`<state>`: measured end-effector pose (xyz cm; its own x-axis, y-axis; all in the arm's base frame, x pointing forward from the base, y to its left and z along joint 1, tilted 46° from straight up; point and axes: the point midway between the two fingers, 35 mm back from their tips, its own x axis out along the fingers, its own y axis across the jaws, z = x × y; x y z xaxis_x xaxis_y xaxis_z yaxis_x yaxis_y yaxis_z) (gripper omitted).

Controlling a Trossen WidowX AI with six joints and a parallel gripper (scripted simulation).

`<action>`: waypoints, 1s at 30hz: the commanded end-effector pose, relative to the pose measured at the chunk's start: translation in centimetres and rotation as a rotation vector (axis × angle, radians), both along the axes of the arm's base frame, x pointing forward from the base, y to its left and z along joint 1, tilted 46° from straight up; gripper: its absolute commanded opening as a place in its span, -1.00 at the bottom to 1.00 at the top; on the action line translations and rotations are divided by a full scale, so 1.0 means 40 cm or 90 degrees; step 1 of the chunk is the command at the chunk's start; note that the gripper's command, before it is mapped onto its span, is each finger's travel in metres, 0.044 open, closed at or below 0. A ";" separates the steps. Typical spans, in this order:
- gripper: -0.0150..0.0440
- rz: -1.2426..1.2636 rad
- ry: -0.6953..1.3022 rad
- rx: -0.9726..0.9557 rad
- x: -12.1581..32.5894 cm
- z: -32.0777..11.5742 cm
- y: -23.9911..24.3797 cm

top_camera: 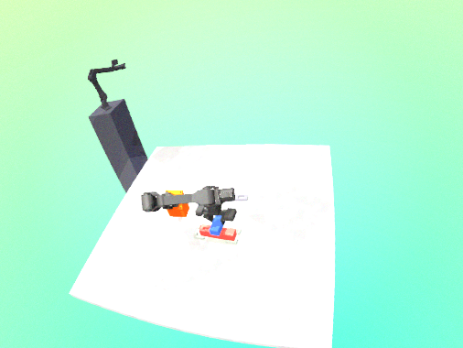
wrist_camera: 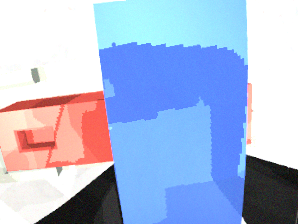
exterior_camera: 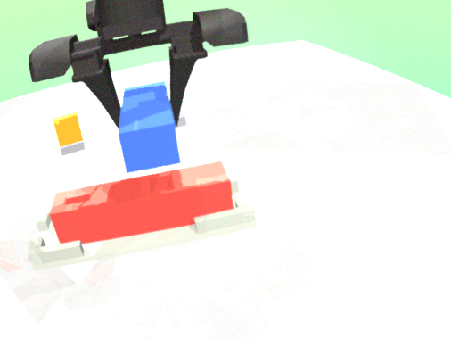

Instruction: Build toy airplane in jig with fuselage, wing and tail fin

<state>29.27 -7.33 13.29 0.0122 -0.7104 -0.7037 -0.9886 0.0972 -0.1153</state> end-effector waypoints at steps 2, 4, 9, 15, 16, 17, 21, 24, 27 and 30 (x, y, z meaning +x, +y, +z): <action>0.17 0.003 0.000 -0.003 0.001 0.001 0.000; 0.17 0.003 0.000 -0.003 0.001 0.001 0.000; 0.17 0.003 0.000 -0.003 0.001 -0.003 -0.004; 0.17 0.004 0.000 -0.003 0.003 -0.021 -0.022; 0.17 0.004 0.000 -0.003 0.003 -0.023 -0.025; 0.17 0.004 0.000 -0.003 0.003 -0.026 -0.028; 0.17 0.004 0.000 -0.003 0.004 -0.038 -0.040; 0.17 0.004 0.000 -0.003 0.004 -0.046 -0.049; 0.17 0.003 0.000 -0.003 0.004 -0.054 -0.058; 0.17 0.003 0.000 -0.004 0.003 -0.062 -0.067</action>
